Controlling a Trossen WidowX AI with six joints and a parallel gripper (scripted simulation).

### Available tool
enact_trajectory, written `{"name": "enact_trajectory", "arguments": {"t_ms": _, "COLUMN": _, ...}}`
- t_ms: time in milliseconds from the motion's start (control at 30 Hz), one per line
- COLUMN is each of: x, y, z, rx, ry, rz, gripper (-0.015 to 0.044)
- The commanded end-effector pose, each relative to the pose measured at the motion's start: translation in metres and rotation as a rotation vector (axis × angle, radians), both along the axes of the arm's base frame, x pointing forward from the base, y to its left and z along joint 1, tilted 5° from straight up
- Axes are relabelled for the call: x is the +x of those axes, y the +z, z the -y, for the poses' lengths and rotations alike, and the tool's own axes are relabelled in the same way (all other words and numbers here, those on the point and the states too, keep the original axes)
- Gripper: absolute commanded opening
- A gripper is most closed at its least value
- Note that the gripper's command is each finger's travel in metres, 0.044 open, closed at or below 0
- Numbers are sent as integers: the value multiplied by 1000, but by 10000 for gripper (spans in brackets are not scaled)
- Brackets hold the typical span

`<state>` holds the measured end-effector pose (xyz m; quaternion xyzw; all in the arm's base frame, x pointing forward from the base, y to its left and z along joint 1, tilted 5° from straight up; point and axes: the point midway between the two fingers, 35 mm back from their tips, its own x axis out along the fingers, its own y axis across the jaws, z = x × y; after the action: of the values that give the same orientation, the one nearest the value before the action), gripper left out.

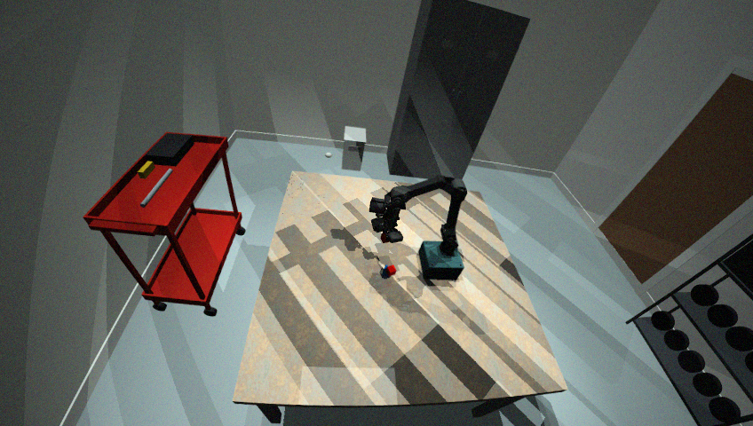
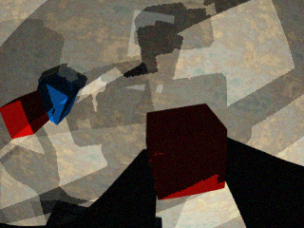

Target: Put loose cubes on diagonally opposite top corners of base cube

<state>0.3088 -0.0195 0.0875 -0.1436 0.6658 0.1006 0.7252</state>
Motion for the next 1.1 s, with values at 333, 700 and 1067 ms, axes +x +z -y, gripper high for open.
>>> {"name": "enact_trajectory", "arguments": {"t_ms": 333, "x": -1, "y": -4, "z": -26, "rx": 34, "ry": -382, "rz": 17, "gripper": 105}}
{"name": "enact_trajectory", "arguments": {"t_ms": 700, "x": -3, "y": -6, "z": -48, "rx": 65, "ry": -690, "rz": 31, "gripper": 105}}
{"name": "enact_trajectory", "arguments": {"t_ms": 1067, "x": -7, "y": -8, "z": -70, "rx": 95, "ry": -997, "rz": 45, "gripper": 105}}
